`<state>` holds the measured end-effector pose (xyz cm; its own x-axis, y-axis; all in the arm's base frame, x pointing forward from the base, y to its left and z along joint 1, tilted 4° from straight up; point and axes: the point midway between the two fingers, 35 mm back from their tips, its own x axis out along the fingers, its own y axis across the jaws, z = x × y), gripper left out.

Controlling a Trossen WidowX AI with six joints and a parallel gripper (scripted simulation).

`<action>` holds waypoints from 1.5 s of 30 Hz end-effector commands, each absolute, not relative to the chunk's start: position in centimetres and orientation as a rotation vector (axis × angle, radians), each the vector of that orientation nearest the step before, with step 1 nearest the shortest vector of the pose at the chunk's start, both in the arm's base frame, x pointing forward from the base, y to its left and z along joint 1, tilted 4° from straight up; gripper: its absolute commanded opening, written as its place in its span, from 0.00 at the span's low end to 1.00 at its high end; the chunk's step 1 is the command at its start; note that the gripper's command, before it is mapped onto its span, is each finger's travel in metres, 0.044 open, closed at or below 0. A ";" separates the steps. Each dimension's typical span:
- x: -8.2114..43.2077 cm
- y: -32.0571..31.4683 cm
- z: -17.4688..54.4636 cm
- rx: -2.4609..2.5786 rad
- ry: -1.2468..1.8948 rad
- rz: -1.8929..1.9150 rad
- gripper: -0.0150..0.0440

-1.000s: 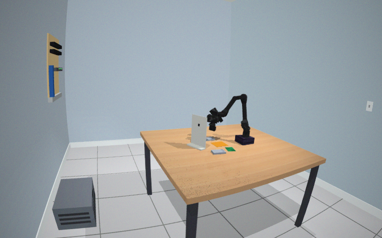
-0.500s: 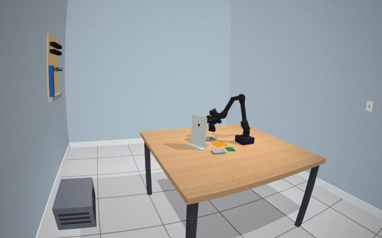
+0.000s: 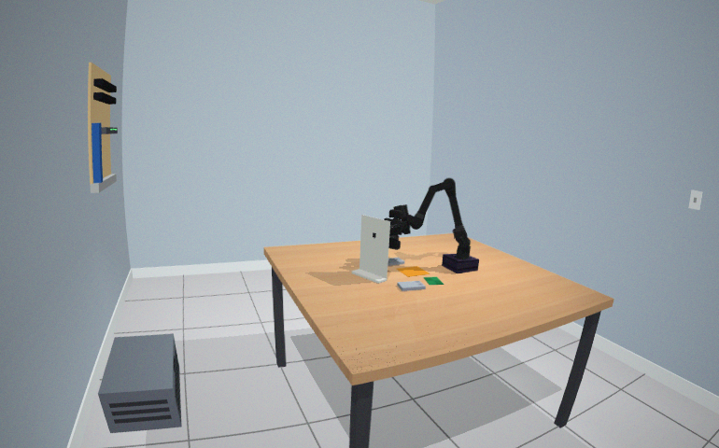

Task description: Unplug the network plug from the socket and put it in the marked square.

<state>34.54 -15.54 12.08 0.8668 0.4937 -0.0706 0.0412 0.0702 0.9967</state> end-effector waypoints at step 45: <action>40.7 -13.9 11.9 1.486 0.439 0.360 0.41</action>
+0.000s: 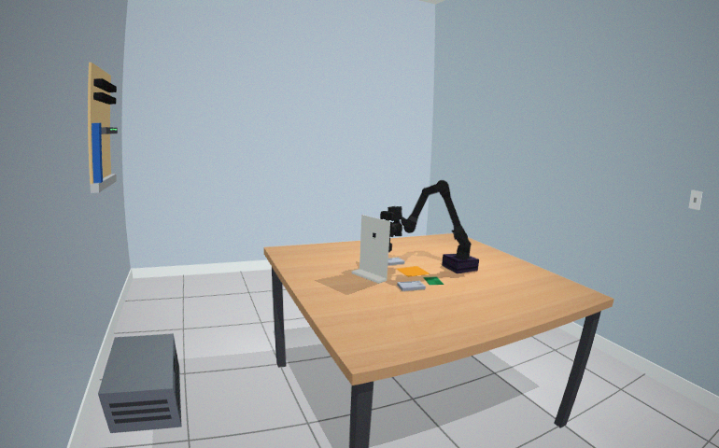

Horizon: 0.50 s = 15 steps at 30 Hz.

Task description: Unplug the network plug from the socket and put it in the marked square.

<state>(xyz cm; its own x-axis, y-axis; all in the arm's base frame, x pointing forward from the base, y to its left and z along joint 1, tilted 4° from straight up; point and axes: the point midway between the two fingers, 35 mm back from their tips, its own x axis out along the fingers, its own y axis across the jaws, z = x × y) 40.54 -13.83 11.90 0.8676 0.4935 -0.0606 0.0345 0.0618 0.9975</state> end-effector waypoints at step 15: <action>40.7 -13.9 11.9 1.486 0.439 0.360 0.25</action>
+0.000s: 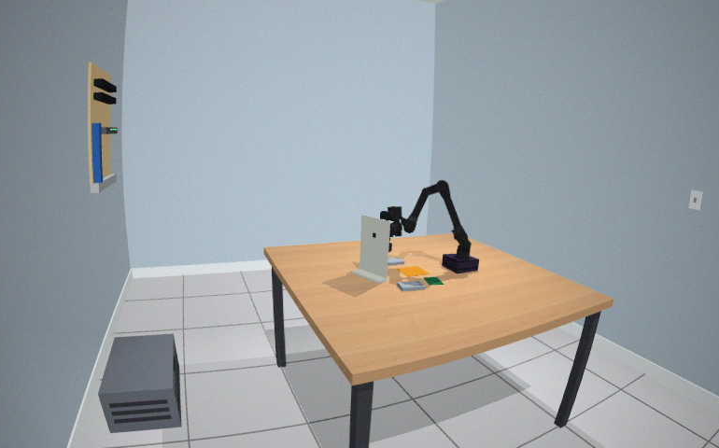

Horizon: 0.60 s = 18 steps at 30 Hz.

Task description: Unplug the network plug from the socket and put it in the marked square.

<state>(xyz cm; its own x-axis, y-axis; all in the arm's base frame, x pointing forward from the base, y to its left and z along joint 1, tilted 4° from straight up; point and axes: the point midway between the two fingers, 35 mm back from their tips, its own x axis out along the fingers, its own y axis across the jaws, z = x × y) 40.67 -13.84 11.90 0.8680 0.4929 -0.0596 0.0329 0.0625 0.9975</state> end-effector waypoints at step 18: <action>39.5 -14.1 11.9 1.486 0.440 0.358 0.25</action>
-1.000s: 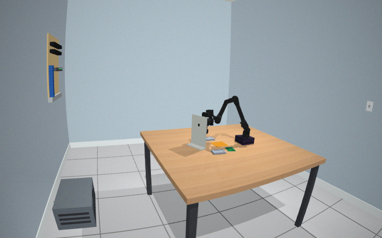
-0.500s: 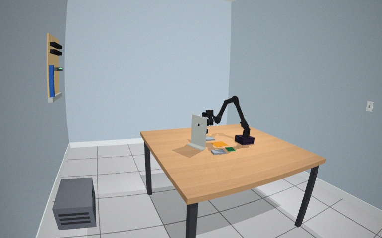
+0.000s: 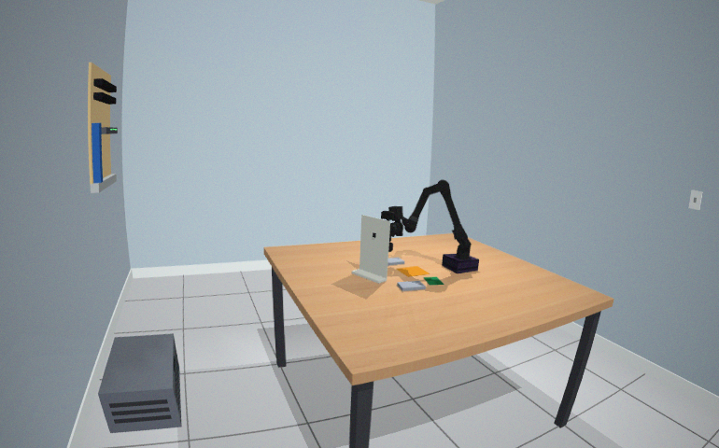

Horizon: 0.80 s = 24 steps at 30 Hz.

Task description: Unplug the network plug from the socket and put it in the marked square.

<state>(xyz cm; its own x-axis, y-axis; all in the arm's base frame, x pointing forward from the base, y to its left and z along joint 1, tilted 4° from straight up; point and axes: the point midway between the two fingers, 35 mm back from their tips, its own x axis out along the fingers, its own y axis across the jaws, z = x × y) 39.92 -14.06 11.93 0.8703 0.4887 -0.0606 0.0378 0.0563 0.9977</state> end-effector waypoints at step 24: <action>37.6 -14.9 12.0 1.485 0.441 0.357 0.25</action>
